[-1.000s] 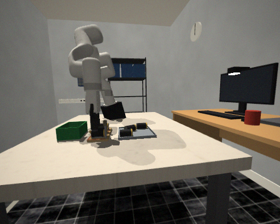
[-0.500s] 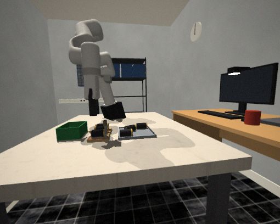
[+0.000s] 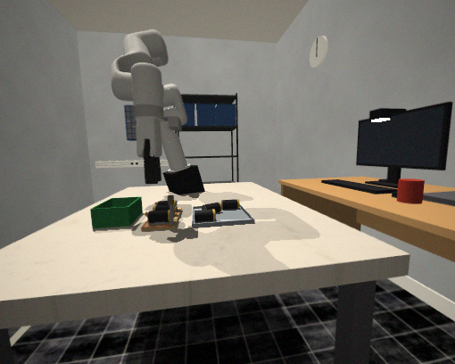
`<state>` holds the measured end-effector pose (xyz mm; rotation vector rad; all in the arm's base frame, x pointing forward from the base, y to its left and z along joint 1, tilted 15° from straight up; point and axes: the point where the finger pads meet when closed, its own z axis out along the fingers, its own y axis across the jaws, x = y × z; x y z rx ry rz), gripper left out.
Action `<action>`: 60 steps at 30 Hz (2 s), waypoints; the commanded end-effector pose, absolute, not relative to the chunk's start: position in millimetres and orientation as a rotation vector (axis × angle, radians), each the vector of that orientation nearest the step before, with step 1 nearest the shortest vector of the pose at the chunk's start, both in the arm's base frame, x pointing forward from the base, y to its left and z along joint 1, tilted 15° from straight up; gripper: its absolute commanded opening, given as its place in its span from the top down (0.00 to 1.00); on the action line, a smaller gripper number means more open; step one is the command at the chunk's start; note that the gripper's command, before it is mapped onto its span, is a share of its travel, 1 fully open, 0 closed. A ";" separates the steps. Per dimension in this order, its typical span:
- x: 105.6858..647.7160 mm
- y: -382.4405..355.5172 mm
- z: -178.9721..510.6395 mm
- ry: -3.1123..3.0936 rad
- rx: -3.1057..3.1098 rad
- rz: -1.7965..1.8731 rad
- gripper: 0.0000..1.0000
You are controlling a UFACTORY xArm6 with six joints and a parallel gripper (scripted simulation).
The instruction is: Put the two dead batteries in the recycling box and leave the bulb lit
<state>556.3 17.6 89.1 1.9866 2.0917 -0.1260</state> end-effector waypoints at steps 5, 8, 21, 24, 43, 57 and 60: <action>557.9 18.2 91.6 2.089 1.984 -0.120 0.49; 557.9 18.2 91.6 2.089 1.984 -0.120 0.49; 557.9 18.2 91.6 2.089 1.984 -0.120 0.49; 557.9 18.2 91.6 2.089 1.984 -0.120 0.49; 550.1 30.7 99.4 2.089 1.984 -0.120 0.49; 478.0 144.1 62.2 2.089 1.984 -0.120 0.49; 457.6 176.1 51.7 2.089 1.984 -0.120 0.49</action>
